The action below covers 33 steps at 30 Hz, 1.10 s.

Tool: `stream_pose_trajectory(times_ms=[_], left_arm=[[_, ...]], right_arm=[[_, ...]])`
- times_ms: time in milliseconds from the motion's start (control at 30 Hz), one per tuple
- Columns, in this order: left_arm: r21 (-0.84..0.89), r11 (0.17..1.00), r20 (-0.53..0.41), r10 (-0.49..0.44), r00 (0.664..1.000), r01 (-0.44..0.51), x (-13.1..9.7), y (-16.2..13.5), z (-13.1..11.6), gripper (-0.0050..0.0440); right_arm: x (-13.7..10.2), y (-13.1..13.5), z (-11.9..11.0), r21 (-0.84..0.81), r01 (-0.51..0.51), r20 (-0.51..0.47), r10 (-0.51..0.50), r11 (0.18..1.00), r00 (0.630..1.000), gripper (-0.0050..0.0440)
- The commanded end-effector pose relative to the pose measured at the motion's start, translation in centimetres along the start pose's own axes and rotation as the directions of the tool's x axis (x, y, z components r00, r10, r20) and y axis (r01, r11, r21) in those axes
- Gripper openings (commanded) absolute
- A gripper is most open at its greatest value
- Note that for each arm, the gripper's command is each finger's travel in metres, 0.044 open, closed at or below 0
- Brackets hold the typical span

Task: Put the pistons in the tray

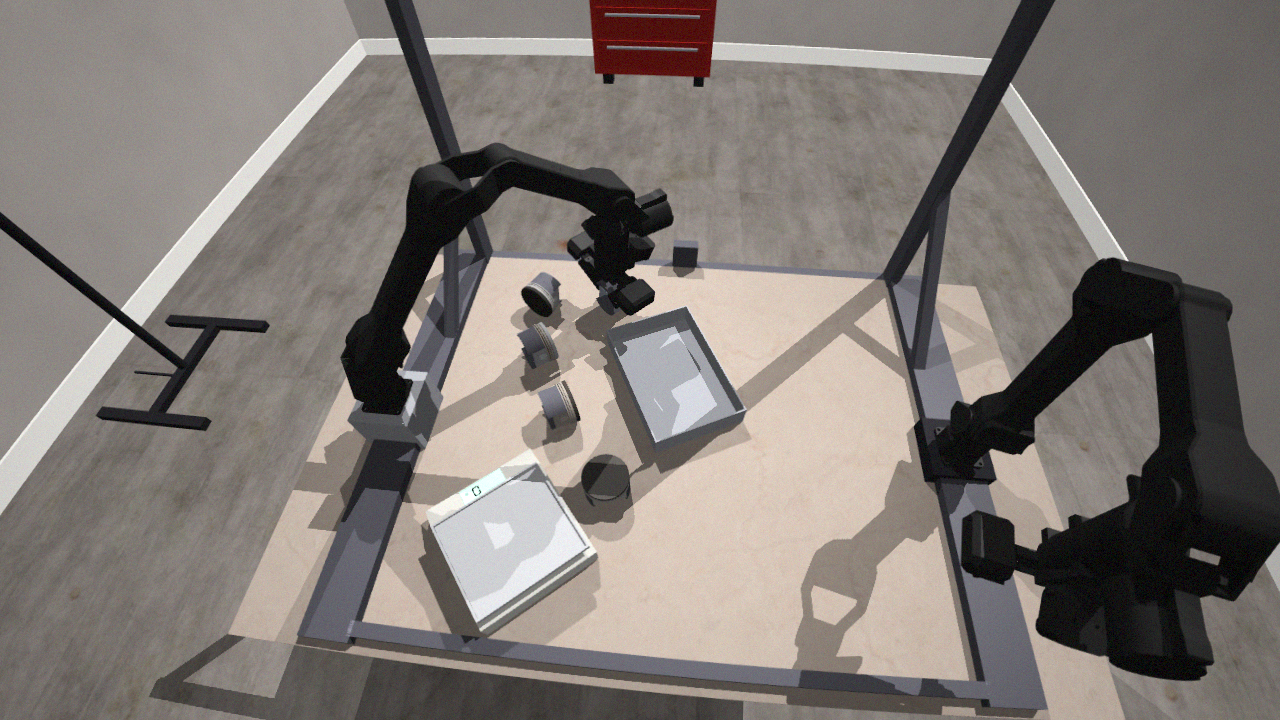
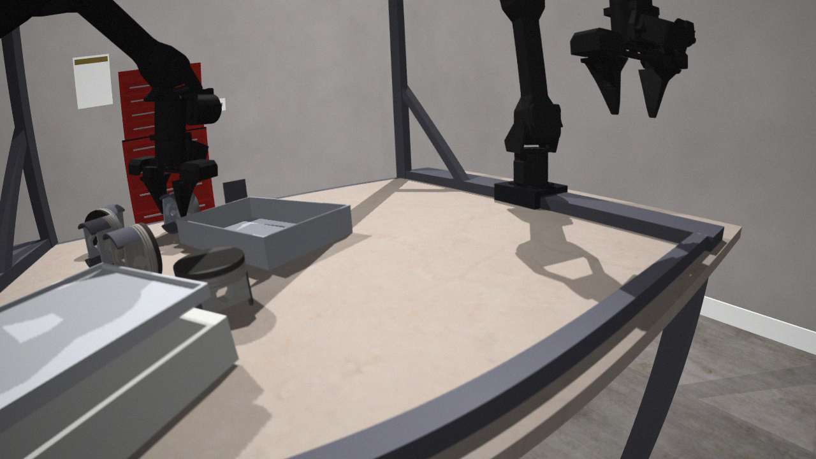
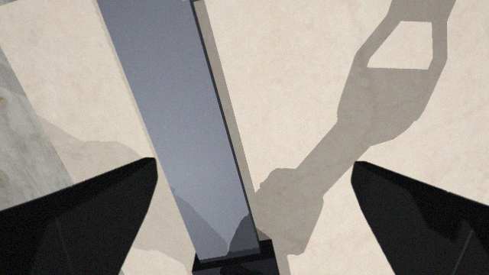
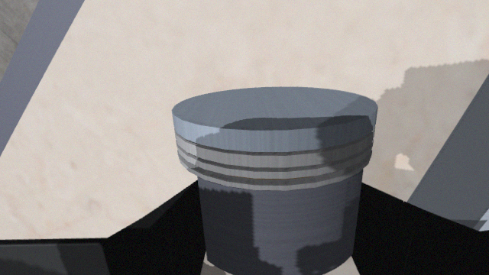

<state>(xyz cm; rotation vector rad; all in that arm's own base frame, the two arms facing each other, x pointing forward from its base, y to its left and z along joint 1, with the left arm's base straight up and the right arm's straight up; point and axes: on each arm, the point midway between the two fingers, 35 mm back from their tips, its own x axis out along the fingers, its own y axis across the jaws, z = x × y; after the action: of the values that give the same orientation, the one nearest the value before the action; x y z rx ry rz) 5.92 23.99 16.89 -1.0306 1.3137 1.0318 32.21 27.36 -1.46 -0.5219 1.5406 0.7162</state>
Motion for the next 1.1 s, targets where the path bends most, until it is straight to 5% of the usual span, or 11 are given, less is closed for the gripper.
stream_pose_trajectory(times_ms=[0,1067], left_arm=[[0.002,1.0,0.018,-0.001,1.0,0.001,-0.5,0.0,0.4,0.04],[0.002,1.0,0.018,-0.001,1.0,0.001,-0.5,0.0,0.4,0.04]], right_arm=[[-3.0,0.6,1.1,-0.013,0.008,0.065,-0.007,1.0,0.998,0.0158],[-7.7,1.2,0.8,-0.013,0.008,0.066,-0.007,1.0,0.998,0.0158]])
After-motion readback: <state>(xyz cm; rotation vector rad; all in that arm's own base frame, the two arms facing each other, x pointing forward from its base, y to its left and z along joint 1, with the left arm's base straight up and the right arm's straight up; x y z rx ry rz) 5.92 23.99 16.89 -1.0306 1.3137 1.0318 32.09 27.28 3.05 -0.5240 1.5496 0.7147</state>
